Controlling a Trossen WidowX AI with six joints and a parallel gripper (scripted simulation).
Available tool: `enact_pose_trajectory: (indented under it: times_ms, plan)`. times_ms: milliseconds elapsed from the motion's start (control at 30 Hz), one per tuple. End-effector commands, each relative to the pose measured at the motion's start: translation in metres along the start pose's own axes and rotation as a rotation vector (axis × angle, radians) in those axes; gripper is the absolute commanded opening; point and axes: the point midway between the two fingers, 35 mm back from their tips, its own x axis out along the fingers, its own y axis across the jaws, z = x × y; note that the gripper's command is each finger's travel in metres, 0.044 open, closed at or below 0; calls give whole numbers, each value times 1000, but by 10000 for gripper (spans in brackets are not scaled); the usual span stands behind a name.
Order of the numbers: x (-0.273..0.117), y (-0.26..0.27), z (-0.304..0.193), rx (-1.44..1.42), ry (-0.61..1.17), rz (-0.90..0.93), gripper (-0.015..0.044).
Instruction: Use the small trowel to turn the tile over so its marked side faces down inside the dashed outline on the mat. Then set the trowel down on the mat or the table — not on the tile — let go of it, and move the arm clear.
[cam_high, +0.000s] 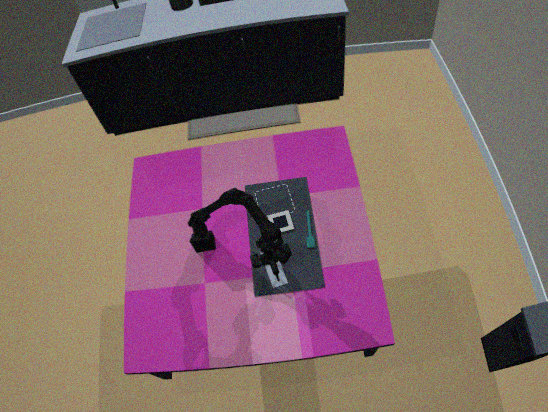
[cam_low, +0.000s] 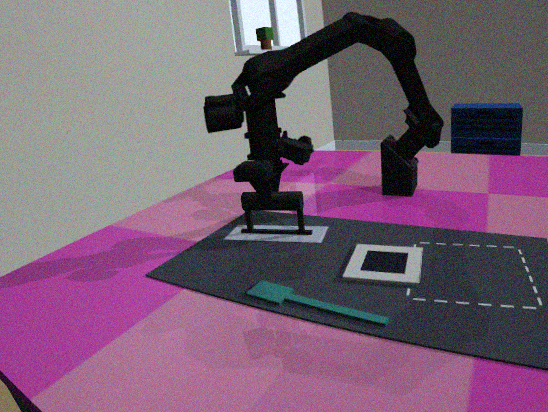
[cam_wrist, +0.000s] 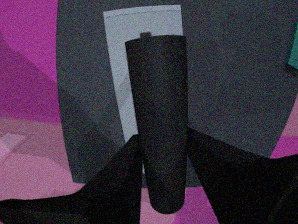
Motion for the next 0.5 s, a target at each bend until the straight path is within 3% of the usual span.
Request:
enact_pose_trajectory:
  times_ms: [0,467]
  plan:
    - [2,0,0,68,-5,-2,130]
    - [2,0,0,488,-5,-1,130]
